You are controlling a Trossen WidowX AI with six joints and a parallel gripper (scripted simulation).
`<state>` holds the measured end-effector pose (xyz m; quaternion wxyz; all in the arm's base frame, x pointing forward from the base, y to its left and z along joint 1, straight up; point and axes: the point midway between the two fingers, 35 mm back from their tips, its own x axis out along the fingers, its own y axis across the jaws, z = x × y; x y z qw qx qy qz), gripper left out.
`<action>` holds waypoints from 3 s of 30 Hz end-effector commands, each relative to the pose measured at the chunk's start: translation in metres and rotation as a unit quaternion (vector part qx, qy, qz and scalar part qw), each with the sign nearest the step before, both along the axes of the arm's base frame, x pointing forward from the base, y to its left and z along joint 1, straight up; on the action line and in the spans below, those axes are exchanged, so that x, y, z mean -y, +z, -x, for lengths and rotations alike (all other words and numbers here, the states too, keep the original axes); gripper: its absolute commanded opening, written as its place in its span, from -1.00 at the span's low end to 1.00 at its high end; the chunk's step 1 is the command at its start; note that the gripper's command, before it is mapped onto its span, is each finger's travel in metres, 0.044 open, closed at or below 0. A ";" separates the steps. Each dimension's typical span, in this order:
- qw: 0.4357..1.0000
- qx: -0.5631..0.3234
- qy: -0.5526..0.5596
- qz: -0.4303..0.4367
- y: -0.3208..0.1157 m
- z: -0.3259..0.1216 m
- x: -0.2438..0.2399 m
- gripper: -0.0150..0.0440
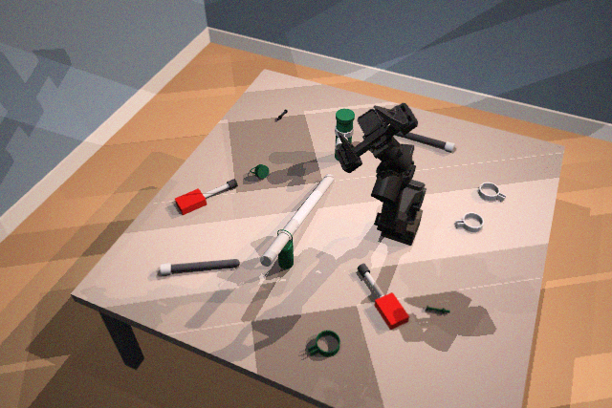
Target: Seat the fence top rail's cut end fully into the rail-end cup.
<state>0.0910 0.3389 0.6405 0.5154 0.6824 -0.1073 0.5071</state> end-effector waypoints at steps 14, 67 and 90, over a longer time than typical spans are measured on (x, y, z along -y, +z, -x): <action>0.818 -0.025 0.388 -0.424 0.059 0.066 0.238 1.00; -0.392 0.375 0.121 -0.831 -0.432 -0.200 0.359 1.00; -0.178 -0.120 -0.023 -0.976 -0.453 -0.182 0.470 1.00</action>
